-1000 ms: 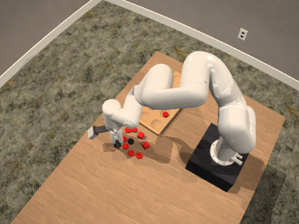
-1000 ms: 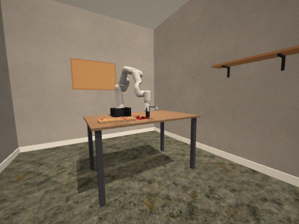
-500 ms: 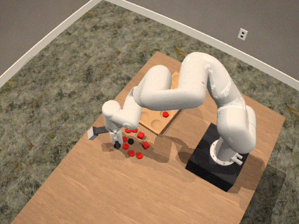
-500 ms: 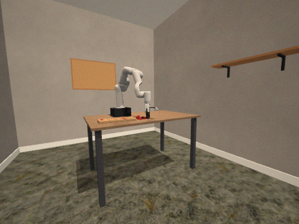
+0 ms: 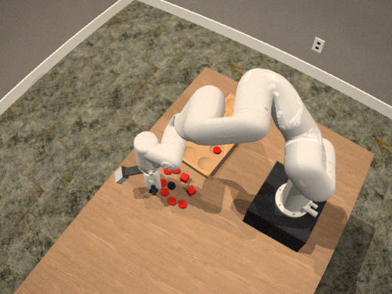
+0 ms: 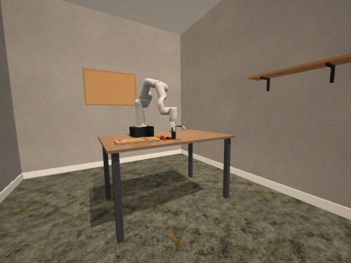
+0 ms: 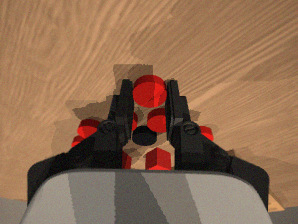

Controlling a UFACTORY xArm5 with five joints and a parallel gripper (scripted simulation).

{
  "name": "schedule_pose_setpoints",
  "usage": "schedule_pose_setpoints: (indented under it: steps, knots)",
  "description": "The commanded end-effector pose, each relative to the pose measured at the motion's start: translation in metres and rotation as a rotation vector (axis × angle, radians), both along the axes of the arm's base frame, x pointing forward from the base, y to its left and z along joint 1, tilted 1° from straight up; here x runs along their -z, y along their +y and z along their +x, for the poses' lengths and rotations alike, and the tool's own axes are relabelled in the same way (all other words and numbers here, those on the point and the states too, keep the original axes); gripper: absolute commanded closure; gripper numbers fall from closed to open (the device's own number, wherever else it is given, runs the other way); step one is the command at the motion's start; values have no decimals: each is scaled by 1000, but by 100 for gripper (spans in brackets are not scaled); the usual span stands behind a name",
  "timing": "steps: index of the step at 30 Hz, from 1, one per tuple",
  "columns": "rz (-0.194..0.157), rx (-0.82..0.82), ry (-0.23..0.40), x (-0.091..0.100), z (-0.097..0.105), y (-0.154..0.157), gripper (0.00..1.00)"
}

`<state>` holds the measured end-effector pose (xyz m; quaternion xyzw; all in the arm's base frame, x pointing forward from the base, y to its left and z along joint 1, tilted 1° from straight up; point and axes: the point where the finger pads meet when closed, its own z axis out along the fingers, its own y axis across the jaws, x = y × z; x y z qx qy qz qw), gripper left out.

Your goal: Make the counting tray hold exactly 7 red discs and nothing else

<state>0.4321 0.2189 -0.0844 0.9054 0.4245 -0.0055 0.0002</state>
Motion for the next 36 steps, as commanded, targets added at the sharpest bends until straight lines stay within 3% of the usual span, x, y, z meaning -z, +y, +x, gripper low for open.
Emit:
schedule_pose_setpoints:
  steps: [1,19,21,24,30,36]
  knots:
    - [1,0,-3,-1,1,1,100]
    - [1,0,-3,-2,1,1,100]
    - [1,0,-3,-11,2,1,100]
    - [1,0,-3,-48,1,2,100]
    - [1,0,-3,-97,1,2,100]
    - [1,0,-3,-101,1,2,100]
